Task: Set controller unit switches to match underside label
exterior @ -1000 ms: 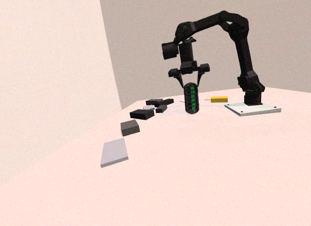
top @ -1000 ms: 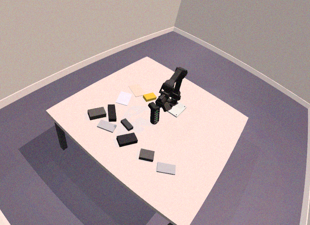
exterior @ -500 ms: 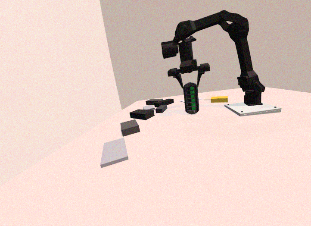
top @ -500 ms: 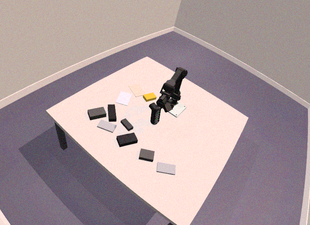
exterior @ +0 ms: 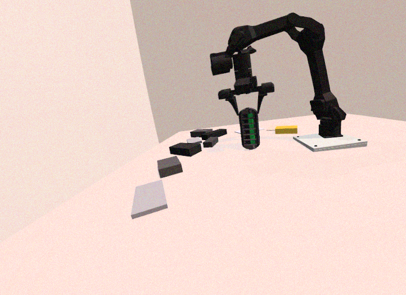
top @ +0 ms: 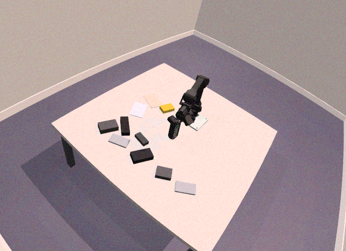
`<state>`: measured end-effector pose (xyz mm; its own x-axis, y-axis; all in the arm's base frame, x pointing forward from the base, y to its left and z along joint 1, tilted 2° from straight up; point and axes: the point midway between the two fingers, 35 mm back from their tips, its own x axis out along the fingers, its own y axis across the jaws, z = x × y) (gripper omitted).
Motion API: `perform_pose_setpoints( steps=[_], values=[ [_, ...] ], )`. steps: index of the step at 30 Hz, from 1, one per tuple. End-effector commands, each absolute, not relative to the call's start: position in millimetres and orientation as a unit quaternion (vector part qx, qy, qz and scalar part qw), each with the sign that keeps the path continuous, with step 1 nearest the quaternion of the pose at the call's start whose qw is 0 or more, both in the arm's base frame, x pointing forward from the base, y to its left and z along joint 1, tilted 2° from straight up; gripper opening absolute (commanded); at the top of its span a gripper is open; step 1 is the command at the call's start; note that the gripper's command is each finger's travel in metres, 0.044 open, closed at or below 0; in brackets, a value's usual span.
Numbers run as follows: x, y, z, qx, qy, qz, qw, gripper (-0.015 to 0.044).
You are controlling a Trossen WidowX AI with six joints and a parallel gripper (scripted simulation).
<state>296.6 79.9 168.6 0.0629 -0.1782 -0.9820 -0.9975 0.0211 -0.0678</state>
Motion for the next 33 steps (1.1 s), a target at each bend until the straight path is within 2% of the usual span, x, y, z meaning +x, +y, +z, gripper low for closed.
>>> perform_pose_setpoints(
  steps=[1,33],
  values=[
    [297.7,87.1,164.2,-0.543,0.531,0.438,0.481,0.0338],
    [298.5,110.8,160.5,-0.526,0.512,0.459,0.501,0.0338]
  ],
)
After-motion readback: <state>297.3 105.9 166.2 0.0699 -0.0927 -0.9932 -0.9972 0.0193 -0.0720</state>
